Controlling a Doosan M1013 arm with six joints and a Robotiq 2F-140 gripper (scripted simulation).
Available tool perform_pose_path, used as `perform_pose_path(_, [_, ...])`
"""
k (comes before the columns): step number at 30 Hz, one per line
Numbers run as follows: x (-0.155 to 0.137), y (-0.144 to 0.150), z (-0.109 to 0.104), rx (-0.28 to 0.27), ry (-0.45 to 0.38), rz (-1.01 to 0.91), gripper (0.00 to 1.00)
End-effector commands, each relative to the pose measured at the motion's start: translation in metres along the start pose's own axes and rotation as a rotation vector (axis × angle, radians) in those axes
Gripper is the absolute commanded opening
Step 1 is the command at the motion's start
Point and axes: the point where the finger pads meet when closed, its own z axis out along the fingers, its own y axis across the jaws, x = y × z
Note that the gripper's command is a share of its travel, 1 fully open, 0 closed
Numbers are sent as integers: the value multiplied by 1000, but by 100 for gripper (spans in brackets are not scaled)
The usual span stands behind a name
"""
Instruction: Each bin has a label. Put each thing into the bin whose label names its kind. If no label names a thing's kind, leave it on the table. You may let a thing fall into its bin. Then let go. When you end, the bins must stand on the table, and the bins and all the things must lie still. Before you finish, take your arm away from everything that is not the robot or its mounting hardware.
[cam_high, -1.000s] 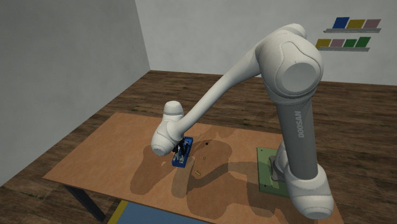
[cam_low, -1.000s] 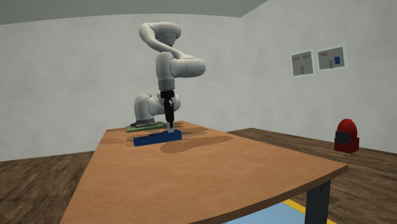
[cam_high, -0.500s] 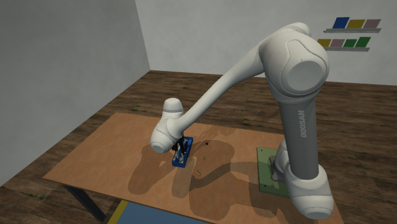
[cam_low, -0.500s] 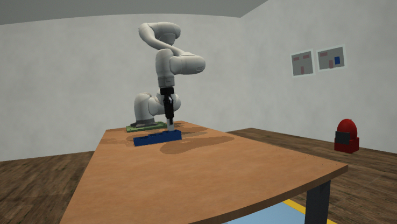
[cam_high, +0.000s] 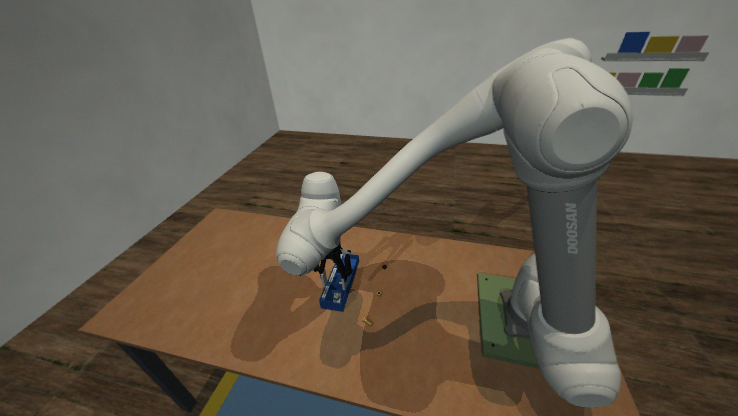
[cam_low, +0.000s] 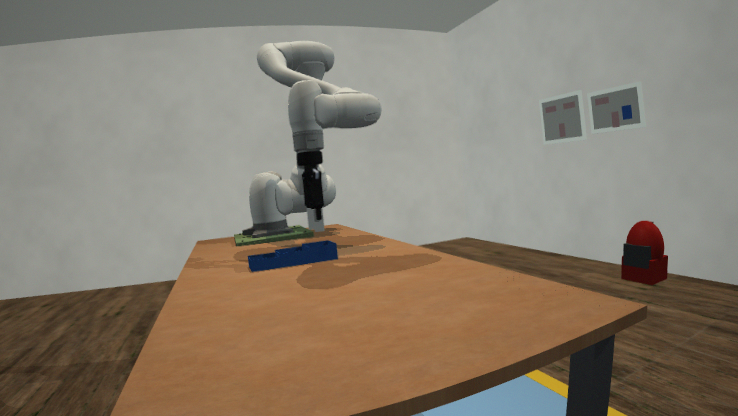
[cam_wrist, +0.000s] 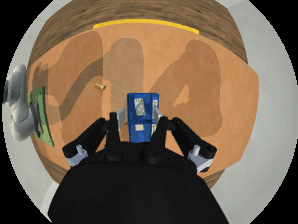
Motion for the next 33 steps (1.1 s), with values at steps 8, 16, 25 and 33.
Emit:
perform_pose_path(8, [0,0,-39,0,0,0,100])
perform_pose_path(16, [0,0,-63,0,0,0,100])
perform_pose_path(25, [0,0,-99,0,0,0,100])
perform_pose_path(33, [0,0,-105,0,0,0,100])
